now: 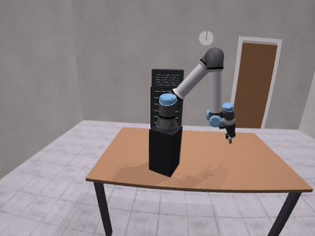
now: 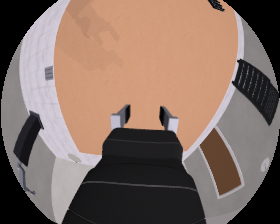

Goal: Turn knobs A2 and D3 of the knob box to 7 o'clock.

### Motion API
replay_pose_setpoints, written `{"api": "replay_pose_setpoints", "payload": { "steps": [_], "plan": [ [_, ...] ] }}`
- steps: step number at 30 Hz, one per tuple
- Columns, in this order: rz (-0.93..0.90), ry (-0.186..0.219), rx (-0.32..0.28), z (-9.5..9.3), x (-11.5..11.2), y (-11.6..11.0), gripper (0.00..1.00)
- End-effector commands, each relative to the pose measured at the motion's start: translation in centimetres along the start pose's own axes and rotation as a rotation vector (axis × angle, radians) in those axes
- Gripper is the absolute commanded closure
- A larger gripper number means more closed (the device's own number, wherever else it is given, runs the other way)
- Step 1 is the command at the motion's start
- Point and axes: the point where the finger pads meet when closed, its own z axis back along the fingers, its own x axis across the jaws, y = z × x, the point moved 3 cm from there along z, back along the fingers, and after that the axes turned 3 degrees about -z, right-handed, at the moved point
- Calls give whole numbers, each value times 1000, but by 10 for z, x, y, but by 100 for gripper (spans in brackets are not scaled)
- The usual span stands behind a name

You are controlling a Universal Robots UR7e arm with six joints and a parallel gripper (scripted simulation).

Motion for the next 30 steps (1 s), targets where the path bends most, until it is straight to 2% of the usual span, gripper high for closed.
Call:
{"api": "replay_pose_setpoints", "payload": {
  "steps": [1, 22, 30],
  "plan": [
    [0, 0, -1, 0, 0, -1, 0],
    [0, 0, -2, 0, 1, -1, 0],
    [-18, -4, 8, -3, 11, 4, 0]
  ]
}}
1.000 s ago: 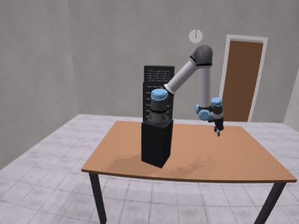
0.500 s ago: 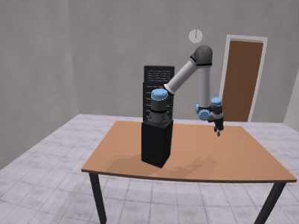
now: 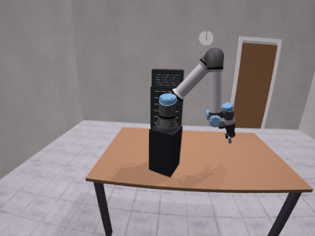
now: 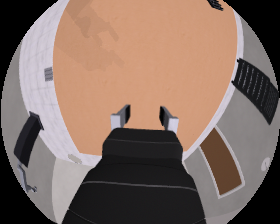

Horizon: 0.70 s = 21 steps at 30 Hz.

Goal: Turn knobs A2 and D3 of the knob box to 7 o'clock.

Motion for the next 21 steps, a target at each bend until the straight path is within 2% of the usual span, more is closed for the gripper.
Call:
{"api": "replay_pose_setpoints", "payload": {
  "steps": [1, 4, 8, 19, 21],
  "plan": [
    [-16, -3, 8, -3, 10, 4, 0],
    [-21, -4, 11, -4, 12, 5, 0],
    [-46, -9, 26, -8, 27, 12, 0],
    [-166, -16, 97, -25, 92, 51, 0],
    [-166, -16, 97, -25, 92, 51, 0]
  ]
}}
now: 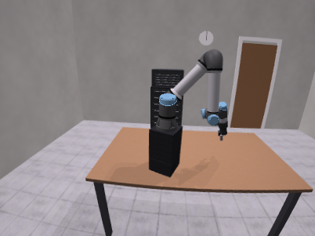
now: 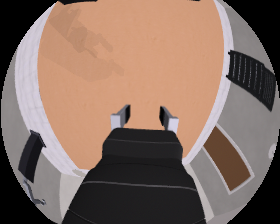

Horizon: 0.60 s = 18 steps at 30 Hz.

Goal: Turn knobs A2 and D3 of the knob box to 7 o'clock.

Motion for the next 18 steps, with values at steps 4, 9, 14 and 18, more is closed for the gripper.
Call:
{"api": "replay_pose_setpoints", "payload": {
  "steps": [4, 9, 14, 18],
  "plan": [
    [-100, 7, 52, -16, 48, 39, 0],
    [-167, 17, 89, -25, 77, 71, 0],
    [-221, 30, 117, -30, 99, 98, 0],
    [-258, 42, 135, -34, 113, 117, 0]
  ]
}}
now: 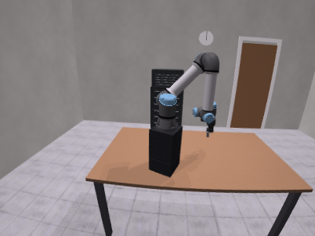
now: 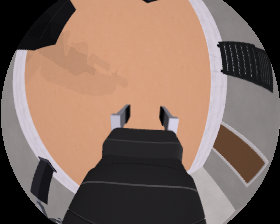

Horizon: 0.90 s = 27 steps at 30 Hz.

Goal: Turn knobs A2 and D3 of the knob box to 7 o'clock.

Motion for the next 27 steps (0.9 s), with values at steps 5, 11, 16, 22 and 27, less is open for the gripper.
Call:
{"api": "replay_pose_setpoints", "payload": {
  "steps": [5, 11, 16, 22, 27],
  "plan": [
    [-116, 38, 40, -17, 31, 61, 0],
    [-194, 70, 66, -26, 45, 108, 0],
    [-214, 79, 71, -28, 48, 120, 0],
    [-292, 117, 86, -34, 56, 168, 0],
    [-348, 146, 91, -38, 59, 204, 0]
  ]
}}
